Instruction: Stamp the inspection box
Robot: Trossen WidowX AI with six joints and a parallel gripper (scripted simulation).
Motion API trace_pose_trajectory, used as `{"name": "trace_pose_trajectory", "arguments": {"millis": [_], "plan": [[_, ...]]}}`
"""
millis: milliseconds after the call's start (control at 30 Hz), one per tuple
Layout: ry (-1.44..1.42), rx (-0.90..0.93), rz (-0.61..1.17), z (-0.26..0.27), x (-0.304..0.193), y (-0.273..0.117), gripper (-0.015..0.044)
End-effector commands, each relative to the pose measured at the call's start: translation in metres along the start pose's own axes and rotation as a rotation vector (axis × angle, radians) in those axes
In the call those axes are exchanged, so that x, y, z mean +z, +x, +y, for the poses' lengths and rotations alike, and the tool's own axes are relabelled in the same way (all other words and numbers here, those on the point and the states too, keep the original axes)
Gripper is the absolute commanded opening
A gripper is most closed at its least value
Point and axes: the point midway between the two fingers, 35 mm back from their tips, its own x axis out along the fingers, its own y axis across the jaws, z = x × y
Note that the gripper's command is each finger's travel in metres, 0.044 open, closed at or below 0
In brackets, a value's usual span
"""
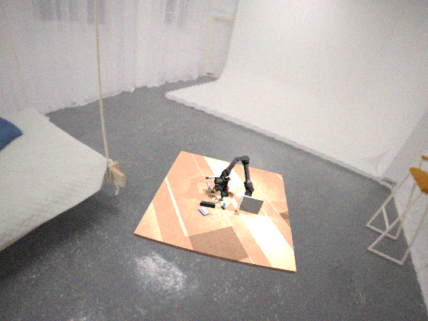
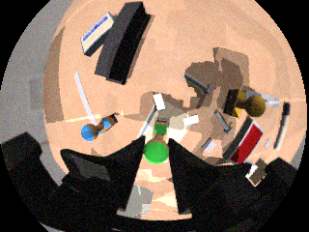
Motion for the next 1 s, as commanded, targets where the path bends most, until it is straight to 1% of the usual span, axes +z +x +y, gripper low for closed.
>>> {"name": "trace_pose_trajectory", "arguments": {"millis": [0, 967], "plan": [[-0.001, -0.003, -0.001, -0.001, 0.000, 0.001, 0.0000], [-0.001, -0.003, -0.001, 0.001, 0.001, -0.010, 0.0000]]}}
